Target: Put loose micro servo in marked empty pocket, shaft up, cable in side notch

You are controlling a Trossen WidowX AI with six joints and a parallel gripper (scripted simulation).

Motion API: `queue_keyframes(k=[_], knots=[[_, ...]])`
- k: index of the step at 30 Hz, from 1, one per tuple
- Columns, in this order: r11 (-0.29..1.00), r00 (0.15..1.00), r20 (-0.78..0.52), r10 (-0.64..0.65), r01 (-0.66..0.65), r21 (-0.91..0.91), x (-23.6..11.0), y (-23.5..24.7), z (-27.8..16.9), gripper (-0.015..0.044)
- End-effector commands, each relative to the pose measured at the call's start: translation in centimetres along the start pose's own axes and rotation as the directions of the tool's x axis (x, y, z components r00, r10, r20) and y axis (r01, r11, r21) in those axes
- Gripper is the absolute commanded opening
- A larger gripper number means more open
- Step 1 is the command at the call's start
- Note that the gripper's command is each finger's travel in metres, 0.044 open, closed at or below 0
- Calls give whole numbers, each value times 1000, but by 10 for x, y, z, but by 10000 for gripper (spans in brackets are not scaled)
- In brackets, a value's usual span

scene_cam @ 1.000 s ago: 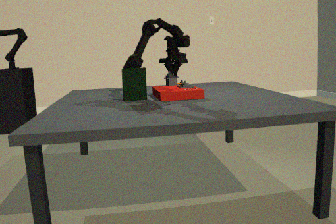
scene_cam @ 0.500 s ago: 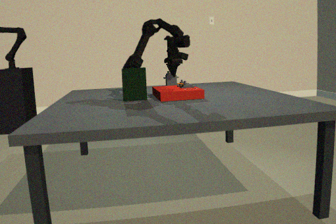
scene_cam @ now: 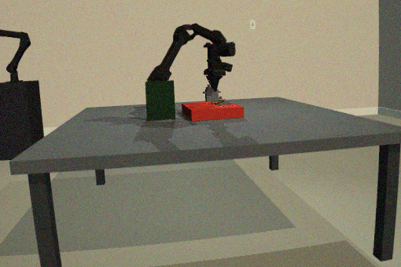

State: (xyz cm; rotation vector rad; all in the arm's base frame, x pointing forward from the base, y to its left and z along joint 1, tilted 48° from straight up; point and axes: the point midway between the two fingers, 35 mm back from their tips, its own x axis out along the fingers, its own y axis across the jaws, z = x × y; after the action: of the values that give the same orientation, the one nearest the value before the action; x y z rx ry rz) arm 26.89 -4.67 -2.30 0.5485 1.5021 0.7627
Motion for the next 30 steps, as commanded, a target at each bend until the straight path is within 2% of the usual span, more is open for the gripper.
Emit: queue_keyframes(k=[1,15,30], knots=[[1000,1000,13,-4,4,-2,-3,0,21,0],[1000,1000,14,-3,3,-4,-4,1,74,0],[1000,1000,14,-3,3,-4,9,1,76,0]])
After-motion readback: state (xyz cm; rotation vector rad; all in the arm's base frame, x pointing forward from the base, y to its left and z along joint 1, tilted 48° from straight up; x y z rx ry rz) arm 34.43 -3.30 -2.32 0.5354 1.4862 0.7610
